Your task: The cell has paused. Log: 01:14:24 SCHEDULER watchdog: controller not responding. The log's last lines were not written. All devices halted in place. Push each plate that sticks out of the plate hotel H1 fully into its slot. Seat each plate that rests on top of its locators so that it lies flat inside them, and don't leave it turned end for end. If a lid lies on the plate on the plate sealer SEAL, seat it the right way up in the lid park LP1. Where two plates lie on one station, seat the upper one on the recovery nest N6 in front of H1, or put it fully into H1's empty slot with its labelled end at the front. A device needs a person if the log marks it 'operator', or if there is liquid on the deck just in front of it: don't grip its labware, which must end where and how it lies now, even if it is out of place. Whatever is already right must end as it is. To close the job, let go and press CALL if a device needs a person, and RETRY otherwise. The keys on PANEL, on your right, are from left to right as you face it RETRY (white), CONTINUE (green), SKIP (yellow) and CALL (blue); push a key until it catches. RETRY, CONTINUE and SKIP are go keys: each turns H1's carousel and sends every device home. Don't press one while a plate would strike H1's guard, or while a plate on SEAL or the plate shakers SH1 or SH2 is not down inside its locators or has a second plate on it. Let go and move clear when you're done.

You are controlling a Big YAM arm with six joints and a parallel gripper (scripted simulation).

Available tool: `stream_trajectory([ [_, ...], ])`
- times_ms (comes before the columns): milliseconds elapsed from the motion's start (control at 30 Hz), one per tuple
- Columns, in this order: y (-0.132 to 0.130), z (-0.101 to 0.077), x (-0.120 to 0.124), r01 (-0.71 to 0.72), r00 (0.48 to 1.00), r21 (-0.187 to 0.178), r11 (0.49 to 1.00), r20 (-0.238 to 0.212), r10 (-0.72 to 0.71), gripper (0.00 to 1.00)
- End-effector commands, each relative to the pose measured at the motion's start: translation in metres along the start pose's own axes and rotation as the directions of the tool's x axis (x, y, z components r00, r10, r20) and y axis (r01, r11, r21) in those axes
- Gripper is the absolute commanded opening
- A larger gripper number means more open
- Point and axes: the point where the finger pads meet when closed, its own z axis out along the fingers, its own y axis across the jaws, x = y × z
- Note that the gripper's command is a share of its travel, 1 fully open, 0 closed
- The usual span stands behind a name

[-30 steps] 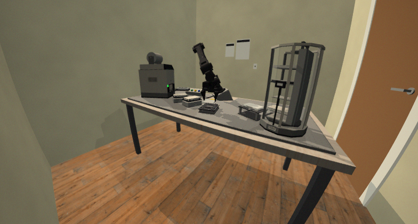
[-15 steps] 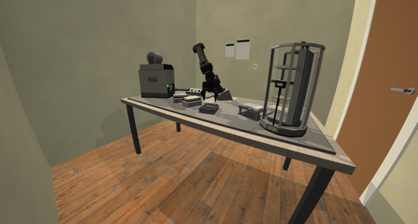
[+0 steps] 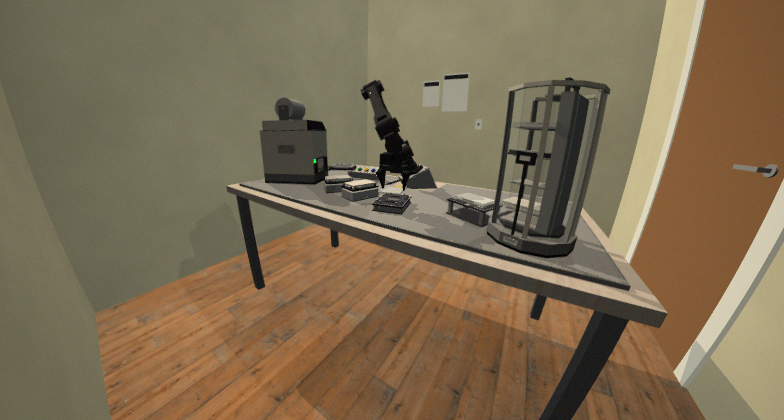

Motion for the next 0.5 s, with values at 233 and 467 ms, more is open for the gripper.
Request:
stream_trajectory([
  [233,-0.0037,0.0181,0.0016,-0.006,1.0,0.003,1.0,-0.015,0.006,0.84],
  [467,-0.0037,0.0206,0.0017,-0.006,1.0,0.003,1.0,-0.015,0.006,0.84],
])
